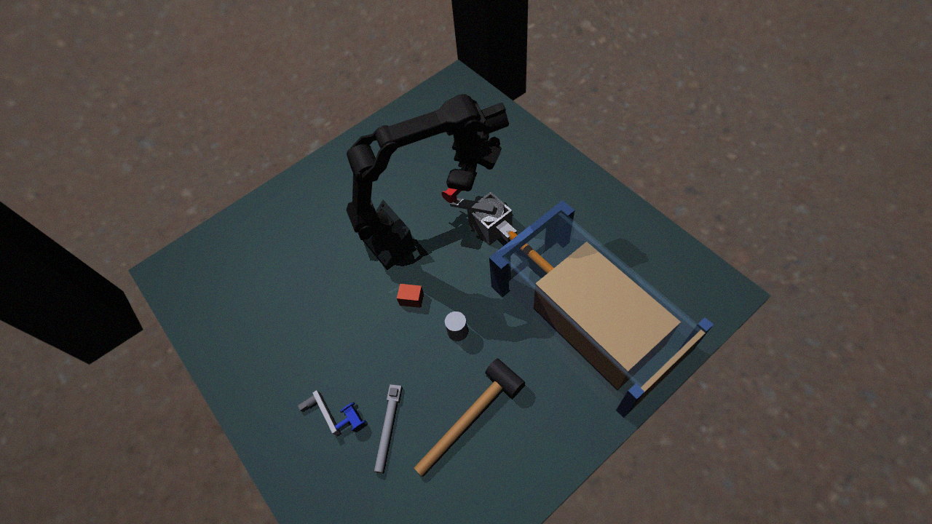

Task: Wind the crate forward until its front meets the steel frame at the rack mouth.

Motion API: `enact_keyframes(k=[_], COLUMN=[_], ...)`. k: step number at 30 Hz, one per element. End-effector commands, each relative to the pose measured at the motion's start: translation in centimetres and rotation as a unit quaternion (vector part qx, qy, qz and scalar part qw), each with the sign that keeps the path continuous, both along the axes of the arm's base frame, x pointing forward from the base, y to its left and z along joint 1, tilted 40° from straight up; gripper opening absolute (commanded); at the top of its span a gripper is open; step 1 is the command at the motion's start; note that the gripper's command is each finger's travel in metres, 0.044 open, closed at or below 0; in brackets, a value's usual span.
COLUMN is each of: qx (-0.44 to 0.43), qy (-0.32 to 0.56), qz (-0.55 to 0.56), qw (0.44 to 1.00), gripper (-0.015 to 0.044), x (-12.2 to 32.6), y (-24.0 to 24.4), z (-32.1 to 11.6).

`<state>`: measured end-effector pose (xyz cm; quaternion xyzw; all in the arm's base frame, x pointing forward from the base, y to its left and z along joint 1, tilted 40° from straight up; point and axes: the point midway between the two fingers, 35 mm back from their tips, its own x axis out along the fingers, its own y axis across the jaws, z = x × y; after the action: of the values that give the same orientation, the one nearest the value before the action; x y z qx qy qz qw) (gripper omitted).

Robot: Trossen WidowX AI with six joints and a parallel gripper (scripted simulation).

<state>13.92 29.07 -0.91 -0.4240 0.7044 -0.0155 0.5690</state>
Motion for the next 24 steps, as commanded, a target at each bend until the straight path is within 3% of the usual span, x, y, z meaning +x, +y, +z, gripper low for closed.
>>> enact_keyframes(k=[1,6,24], qx=[0.002,0.002,-0.004], qy=[0.0,0.0,0.003], qz=[0.0,0.0,-0.003], qw=[1.0,1.0,1.0], gripper=[0.0125,0.0,0.0], x=[0.01,0.01,0.0], y=[0.07,0.07,0.0], z=[0.0,0.0,0.01])
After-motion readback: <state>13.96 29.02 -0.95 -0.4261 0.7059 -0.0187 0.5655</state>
